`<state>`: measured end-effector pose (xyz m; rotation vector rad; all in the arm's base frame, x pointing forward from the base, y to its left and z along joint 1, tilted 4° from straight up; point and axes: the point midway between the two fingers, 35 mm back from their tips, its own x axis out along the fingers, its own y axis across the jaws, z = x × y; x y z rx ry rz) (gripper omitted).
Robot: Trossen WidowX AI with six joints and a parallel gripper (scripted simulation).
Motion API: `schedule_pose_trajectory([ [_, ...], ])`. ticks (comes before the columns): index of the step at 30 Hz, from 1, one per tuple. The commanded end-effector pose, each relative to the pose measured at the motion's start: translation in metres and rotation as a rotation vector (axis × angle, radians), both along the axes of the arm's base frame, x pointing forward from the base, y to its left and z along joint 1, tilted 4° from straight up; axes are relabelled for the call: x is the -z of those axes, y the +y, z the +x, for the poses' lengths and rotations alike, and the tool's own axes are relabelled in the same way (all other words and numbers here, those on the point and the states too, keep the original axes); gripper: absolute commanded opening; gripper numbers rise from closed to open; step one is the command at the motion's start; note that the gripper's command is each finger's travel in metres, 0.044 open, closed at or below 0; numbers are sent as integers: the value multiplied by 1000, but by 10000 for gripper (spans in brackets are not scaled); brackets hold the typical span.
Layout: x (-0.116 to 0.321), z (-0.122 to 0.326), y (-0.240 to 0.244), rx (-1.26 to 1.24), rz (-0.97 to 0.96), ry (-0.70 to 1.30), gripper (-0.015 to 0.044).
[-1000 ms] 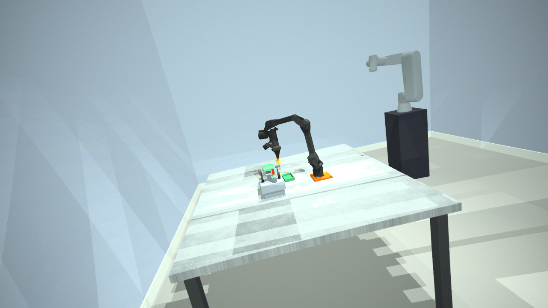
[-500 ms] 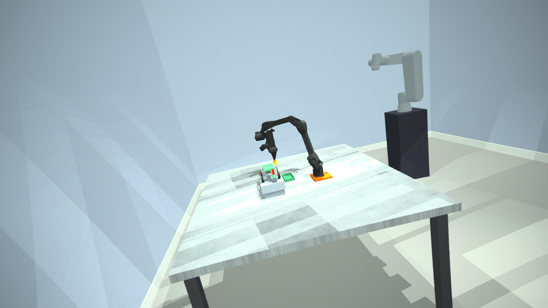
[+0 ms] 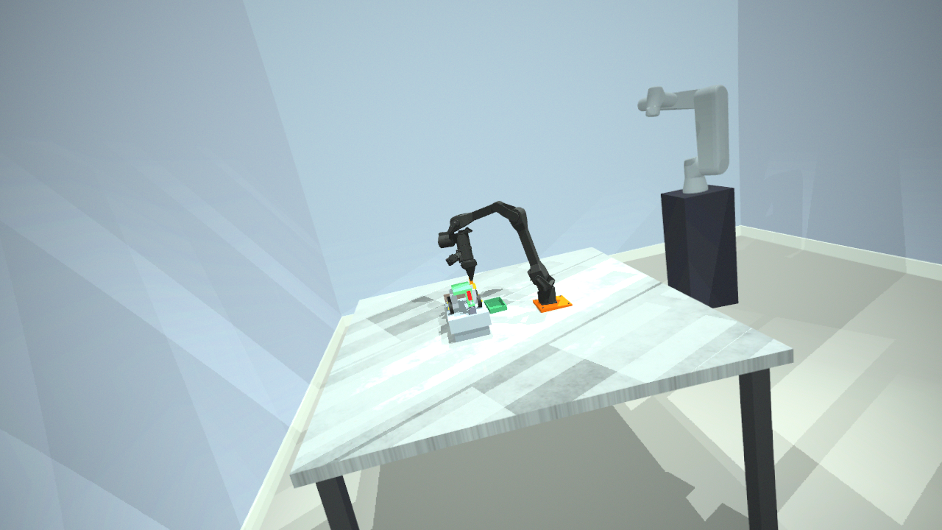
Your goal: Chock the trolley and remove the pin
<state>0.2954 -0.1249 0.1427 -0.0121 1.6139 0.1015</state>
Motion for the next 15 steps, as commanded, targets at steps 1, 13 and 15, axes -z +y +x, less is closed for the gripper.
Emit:
schedule_pose_trajectory([
  [1,11,-1,1,3,5,4,0],
  [13,39,-3,4,3,5,5,0],
  [15,40,-3,5,3,5,5,0],
])
